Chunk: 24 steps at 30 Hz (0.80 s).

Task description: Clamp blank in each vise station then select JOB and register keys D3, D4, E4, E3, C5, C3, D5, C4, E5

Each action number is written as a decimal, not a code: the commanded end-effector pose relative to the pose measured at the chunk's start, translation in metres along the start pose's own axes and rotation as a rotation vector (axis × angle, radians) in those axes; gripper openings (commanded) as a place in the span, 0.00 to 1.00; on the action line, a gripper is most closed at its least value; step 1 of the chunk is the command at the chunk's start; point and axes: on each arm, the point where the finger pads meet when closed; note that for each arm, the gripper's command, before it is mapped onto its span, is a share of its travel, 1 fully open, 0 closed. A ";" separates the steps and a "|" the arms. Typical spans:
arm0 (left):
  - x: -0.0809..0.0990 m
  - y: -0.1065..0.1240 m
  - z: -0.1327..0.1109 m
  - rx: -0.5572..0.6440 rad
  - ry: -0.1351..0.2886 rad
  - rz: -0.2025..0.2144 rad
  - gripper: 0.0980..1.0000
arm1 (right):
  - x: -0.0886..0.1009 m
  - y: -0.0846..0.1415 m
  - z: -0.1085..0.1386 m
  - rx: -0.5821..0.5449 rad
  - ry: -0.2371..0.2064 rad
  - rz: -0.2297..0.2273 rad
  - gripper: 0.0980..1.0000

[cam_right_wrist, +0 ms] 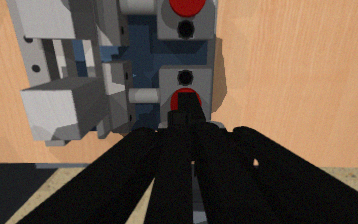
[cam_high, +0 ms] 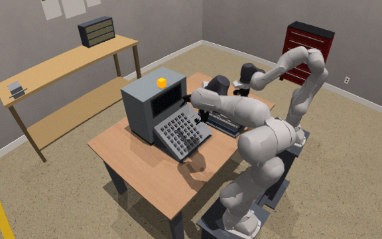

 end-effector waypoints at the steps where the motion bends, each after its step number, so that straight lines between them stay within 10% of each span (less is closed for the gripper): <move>1: 0.000 0.000 0.000 0.000 0.000 0.000 1.00 | -0.004 0.000 0.001 0.003 0.004 0.002 0.00; 24: 0.000 0.000 0.000 0.000 0.000 0.000 1.00 | -0.004 0.000 0.001 0.003 0.004 0.002 0.00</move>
Point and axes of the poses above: on each arm, the point where the finger pads meet when closed, its own x axis back along the fingers, its own y axis across the jaws, z = x × y, and after that the axes turned 2 degrees about -x, right-handed
